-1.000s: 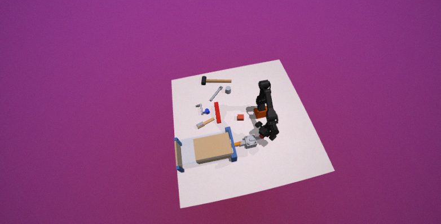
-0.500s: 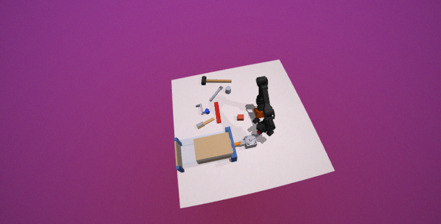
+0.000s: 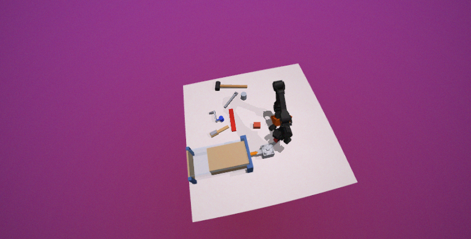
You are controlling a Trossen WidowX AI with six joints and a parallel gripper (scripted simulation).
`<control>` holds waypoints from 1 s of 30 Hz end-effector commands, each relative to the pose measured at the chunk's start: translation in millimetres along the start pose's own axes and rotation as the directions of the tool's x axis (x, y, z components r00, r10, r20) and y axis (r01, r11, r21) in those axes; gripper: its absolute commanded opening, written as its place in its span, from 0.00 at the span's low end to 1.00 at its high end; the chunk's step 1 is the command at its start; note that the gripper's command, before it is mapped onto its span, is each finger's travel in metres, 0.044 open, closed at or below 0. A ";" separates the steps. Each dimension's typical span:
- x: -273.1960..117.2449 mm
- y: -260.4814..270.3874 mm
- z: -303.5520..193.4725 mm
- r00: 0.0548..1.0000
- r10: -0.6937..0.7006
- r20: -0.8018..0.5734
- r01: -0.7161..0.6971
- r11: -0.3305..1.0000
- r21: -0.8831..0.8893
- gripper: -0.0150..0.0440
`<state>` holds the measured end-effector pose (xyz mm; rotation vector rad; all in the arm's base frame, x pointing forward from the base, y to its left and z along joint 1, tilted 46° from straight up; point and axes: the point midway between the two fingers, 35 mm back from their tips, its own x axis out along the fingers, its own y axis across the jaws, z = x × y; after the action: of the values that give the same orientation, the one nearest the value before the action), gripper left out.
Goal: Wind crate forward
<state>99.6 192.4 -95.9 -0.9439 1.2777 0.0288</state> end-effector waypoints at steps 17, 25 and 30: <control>-26.3 1.8 13.6 1.000 -0.003 0.001 0.003 1.000 -0.001 1.00; -59.3 1.2 27.3 1.000 -0.003 0.002 0.003 1.000 -0.001 1.00; -93.1 -8.9 23.2 1.000 -0.003 0.001 0.003 1.000 -0.002 1.00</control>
<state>96.6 234.3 -36.6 -0.9701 1.2830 0.0100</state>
